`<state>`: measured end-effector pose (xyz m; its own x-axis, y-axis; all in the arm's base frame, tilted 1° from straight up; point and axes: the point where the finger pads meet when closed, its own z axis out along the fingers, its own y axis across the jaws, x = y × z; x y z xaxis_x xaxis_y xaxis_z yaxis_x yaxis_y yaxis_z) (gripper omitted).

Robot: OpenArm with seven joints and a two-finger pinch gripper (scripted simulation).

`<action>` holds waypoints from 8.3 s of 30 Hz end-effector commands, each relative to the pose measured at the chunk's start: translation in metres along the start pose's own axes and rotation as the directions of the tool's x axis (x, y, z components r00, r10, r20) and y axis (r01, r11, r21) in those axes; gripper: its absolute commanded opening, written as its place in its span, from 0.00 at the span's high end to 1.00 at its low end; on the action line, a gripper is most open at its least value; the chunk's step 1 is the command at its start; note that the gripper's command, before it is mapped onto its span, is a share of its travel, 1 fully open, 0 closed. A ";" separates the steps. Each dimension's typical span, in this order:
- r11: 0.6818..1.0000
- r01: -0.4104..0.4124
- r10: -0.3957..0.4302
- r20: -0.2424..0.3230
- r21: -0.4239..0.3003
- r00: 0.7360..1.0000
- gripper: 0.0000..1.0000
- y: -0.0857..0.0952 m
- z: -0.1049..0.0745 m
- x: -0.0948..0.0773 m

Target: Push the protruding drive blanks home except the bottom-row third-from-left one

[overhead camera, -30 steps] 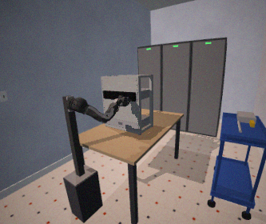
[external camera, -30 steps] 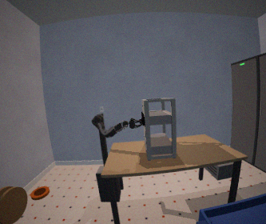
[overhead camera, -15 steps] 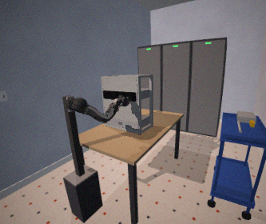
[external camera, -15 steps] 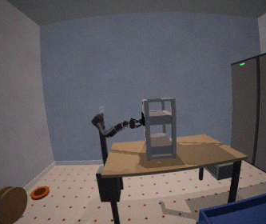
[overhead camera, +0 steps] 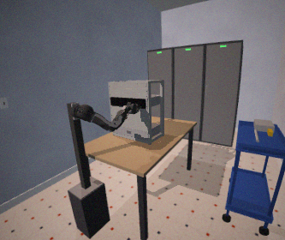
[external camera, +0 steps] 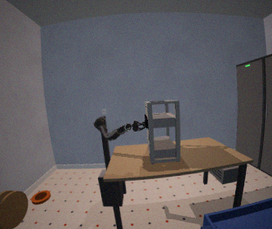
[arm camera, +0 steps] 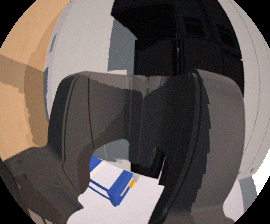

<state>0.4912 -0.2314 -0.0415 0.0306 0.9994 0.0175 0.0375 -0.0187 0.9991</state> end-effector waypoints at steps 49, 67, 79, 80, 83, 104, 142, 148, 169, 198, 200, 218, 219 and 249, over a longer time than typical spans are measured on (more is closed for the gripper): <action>0.999 0.005 -0.006 -0.019 -0.046 1.000 1.00 0.017 0.006 0.008; 0.999 0.006 -0.007 -0.022 -0.043 1.000 1.00 0.017 0.009 0.010; 0.999 0.005 -0.006 -0.022 -0.043 1.000 1.00 0.017 0.009 0.010; 0.999 0.005 -0.006 -0.022 -0.043 1.000 1.00 0.017 0.009 0.010; 0.999 0.005 -0.006 -0.022 -0.043 1.000 1.00 0.017 0.009 0.010; 0.999 0.002 -0.003 -0.014 -0.039 1.000 1.00 0.016 -0.008 0.008; 0.999 0.007 -0.008 -0.020 -0.031 1.000 1.00 0.025 -0.103 -0.001; 0.999 0.005 -0.006 -0.018 -0.035 1.000 1.00 0.027 -0.102 -0.002; 0.999 0.007 -0.008 -0.021 -0.043 1.000 1.00 0.031 -0.024 0.000; 0.999 0.005 -0.006 -0.019 -0.037 1.000 1.00 0.031 -0.009 0.001; 0.999 0.005 -0.005 -0.017 -0.032 1.000 1.00 0.030 -0.009 0.002; 0.999 0.005 -0.005 -0.017 -0.034 1.000 1.00 0.031 -0.009 0.002; 0.999 0.005 -0.005 -0.018 -0.035 1.000 1.00 0.031 -0.008 0.002; 0.999 0.005 -0.006 -0.017 -0.043 1.000 1.00 0.033 -0.003 0.001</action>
<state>0.4895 -0.2319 -0.0111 0.0175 0.9997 0.0143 0.0033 -0.0143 0.9999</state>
